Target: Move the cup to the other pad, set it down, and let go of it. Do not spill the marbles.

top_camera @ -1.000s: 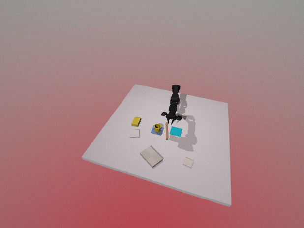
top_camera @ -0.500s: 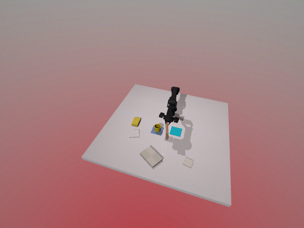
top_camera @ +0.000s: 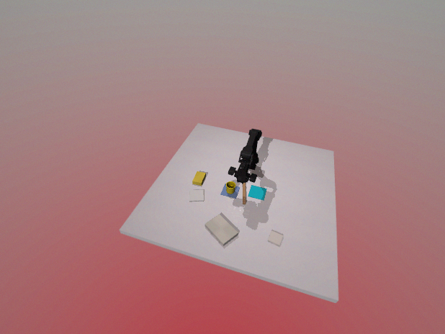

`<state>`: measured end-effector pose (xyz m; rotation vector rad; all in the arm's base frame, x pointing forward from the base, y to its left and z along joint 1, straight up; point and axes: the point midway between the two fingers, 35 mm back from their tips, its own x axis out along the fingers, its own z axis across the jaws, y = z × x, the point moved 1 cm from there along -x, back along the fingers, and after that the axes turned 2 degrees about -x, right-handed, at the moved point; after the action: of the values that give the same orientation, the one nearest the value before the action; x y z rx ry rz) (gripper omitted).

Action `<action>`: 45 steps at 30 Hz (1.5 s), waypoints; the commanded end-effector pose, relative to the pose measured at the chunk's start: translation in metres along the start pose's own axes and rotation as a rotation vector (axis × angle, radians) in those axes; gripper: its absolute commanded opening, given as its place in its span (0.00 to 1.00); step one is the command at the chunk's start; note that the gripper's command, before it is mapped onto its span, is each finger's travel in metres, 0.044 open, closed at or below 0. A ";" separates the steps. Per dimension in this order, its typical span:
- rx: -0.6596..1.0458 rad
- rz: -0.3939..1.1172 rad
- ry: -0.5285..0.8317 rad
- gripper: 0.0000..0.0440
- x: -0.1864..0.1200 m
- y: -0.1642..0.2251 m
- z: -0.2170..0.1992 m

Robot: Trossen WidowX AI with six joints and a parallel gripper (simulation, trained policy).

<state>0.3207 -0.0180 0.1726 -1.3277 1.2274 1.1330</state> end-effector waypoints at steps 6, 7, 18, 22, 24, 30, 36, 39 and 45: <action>-0.031 0.067 0.010 0.34 0.027 0.004 -0.013; -0.035 0.073 0.010 0.35 0.030 0.005 -0.015; -0.088 0.126 0.001 0.39 0.066 0.011 -0.026; -0.120 0.143 -0.008 0.40 0.081 0.014 -0.028; -0.139 0.150 -0.014 0.41 0.089 0.015 -0.028; -0.218 0.160 -0.034 0.27 0.105 0.018 -0.027; -0.295 0.167 -0.044 0.03 0.106 0.021 -0.028; -0.325 0.162 -0.051 0.04 0.101 0.021 -0.028; -0.367 0.149 -0.062 0.06 0.087 0.021 -0.025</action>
<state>0.3048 -0.0544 0.0796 -1.4570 1.1488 1.5483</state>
